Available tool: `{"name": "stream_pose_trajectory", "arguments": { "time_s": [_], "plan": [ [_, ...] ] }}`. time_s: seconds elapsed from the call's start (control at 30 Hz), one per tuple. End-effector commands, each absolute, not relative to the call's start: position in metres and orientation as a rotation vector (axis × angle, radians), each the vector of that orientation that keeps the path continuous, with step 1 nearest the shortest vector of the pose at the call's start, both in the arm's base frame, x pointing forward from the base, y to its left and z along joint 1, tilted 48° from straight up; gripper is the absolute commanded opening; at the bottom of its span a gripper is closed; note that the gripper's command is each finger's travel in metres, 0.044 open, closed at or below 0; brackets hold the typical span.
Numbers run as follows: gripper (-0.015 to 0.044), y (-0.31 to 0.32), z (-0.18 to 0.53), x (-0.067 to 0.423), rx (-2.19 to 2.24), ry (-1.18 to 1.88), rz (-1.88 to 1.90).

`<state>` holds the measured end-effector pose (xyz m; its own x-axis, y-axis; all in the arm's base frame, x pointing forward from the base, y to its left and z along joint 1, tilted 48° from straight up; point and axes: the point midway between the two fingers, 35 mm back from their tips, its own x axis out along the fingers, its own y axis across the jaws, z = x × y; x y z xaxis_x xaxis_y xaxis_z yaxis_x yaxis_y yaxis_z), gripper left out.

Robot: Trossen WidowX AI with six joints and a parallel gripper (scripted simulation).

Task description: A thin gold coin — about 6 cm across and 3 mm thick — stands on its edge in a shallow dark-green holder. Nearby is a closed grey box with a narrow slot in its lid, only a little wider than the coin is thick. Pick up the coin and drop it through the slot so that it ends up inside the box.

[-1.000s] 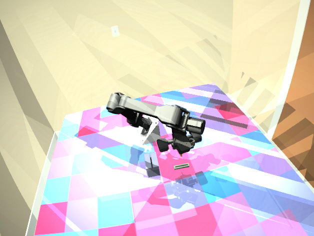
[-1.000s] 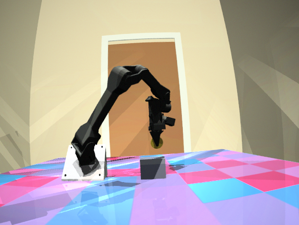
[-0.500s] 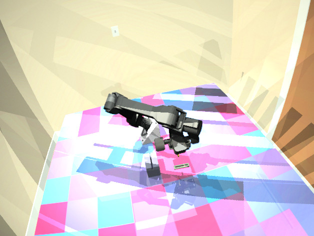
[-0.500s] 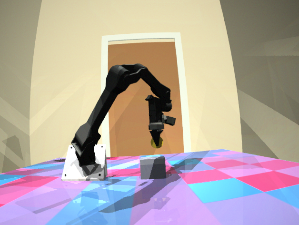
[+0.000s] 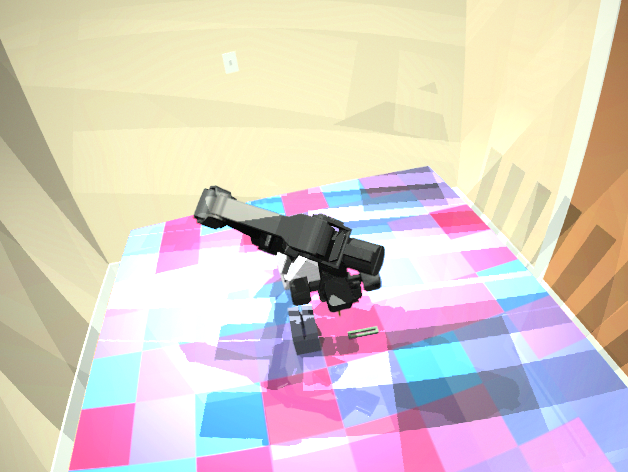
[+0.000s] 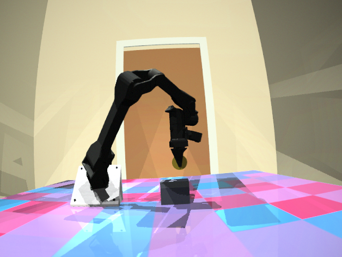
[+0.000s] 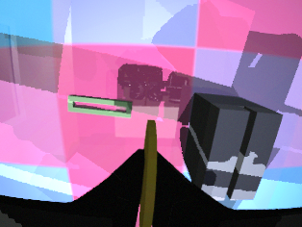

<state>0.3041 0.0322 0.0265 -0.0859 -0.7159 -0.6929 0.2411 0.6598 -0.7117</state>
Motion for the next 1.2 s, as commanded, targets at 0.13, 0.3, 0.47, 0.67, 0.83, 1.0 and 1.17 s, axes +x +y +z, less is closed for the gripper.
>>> {"name": "stream_pose_trajectory", "arguments": {
  "time_s": [0.13, 0.3, 0.47, 0.67, 0.83, 1.0, 1.17],
  "plan": [
    [0.0000, 0.016, 0.043, 0.294, -0.437, 1.457, -0.837],
    [0.0000, 0.008, 0.051, 0.288, -0.438, 1.458, -0.837],
    [0.0000, 0.000, 0.060, 0.283, -0.440, 1.458, -0.838],
    [0.0000, -0.010, 0.069, 0.275, -0.441, 1.458, -0.840],
    [0.0000, -0.018, 0.077, 0.269, -0.443, 1.459, -0.841],
    [0.0000, -0.023, 0.082, 0.264, -0.444, 1.459, -0.842],
    [0.0000, -0.019, 0.080, 0.269, -0.430, 1.451, -0.842]
  ]
}}
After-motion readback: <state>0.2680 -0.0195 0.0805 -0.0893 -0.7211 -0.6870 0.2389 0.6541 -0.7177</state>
